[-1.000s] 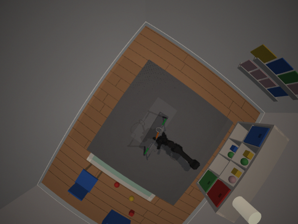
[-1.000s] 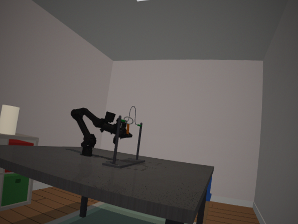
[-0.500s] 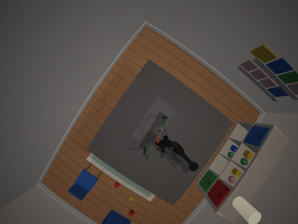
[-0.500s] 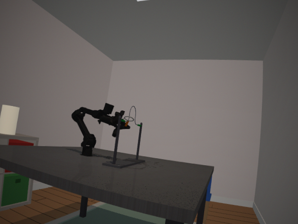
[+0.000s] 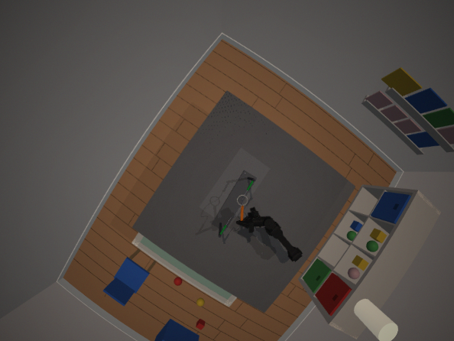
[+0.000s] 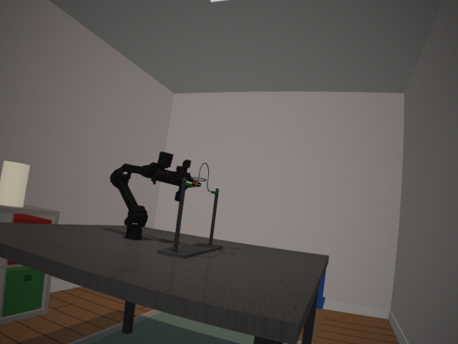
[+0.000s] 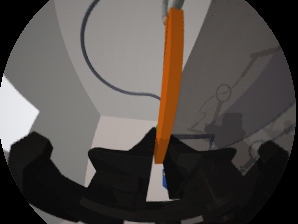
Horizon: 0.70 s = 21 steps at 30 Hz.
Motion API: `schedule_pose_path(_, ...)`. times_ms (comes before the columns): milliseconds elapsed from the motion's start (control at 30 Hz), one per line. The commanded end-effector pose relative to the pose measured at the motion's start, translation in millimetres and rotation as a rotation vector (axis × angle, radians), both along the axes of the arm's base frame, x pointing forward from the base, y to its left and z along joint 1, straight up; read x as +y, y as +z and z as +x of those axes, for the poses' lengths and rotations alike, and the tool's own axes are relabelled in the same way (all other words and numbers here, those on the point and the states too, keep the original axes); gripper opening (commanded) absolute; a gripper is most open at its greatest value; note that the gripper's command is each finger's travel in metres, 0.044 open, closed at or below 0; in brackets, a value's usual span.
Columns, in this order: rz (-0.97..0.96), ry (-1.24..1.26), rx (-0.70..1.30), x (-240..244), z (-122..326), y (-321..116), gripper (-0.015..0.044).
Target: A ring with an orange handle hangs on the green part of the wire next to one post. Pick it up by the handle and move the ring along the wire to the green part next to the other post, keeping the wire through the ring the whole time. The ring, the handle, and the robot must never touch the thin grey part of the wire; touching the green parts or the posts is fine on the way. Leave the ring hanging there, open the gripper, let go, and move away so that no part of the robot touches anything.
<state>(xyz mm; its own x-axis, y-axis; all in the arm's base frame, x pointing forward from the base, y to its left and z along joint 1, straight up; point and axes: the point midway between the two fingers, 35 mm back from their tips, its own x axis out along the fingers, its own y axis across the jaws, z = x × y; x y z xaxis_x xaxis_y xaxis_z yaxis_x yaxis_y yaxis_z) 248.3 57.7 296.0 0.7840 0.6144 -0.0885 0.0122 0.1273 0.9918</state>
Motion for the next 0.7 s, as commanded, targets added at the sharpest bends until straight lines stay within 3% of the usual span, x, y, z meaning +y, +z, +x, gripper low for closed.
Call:
schedule_pose_path(0, 0.042, 0.004, 0.001, 1, -1, 12, -0.015)
schedule_pose_path(667, -0.049, 0.001, 0.013, 0, -1, 22, -0.015)
